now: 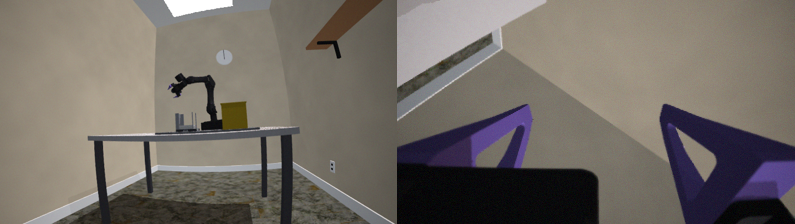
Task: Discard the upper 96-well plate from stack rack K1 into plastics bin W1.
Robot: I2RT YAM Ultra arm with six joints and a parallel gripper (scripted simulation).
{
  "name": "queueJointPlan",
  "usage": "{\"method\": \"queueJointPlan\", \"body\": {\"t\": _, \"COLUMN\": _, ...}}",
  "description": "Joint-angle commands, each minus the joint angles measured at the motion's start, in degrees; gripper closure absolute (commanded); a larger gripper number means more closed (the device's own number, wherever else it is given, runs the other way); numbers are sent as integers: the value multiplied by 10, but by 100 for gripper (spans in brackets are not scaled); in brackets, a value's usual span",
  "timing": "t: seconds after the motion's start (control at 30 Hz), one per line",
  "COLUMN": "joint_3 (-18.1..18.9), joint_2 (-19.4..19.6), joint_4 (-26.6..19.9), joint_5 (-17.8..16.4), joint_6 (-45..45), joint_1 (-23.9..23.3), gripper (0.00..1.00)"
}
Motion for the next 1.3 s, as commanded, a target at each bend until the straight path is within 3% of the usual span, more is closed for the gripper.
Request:
{"method": "queueJointPlan", "body": {"t": 0.0, "joint_3": 8, "joint_2": -8, "joint_4": 3, "joint_5": 4, "joint_6": 5, "joint_1": 1, "gripper": 0}}
{"method": "queueJointPlan", "body": {"t": 0.53, "joint_3": 8, "joint_2": -8, "joint_4": 3, "joint_5": 4, "joint_6": 5, "joint_1": 1, "gripper": 0}}
{"method": "queueJointPlan", "body": {"t": 0.67, "joint_3": 39, "joint_2": 18, "joint_4": -41, "joint_5": -55, "joint_6": -30, "joint_1": 13, "gripper": 0}}
{"method": "queueJointPlan", "body": {"t": 0.73, "joint_3": 49, "joint_2": 34, "joint_4": -48, "joint_5": -50, "joint_6": -15, "joint_1": 24, "gripper": 0}}
{"method": "queueJointPlan", "body": {"t": 0.87, "joint_3": 73, "joint_2": 48, "joint_4": -87, "joint_5": -100, "joint_6": -44, "joint_1": 30, "gripper": 0}}
{"method": "queueJointPlan", "body": {"t": 0.93, "joint_3": 80, "joint_2": 61, "joint_4": -92, "joint_5": -98, "joint_6": -36, "joint_1": 39, "gripper": 0}}
{"method": "queueJointPlan", "body": {"t": 1.03, "joint_3": 99, "joint_2": 72, "joint_4": -122, "joint_5": -136, "joint_6": -55, "joint_1": 44, "gripper": 0}}
{"method": "queueJointPlan", "body": {"t": 1.13, "joint_3": 106, "joint_2": 64, "joint_4": -132, "joint_5": -148, "joint_6": -62, "joint_1": 46, "gripper": 0}}
{"method": "queueJointPlan", "body": {"t": 1.2, "joint_3": 111, "joint_2": 88, "joint_4": -137, "joint_5": -147, "joint_6": -48, "joint_1": 55, "gripper": 0}}
{"method": "queueJointPlan", "body": {"t": 1.27, "joint_3": 124, "joint_2": 97, "joint_4": -157, "joint_5": -172, "joint_6": -66, "joint_1": 59, "gripper": 0}}
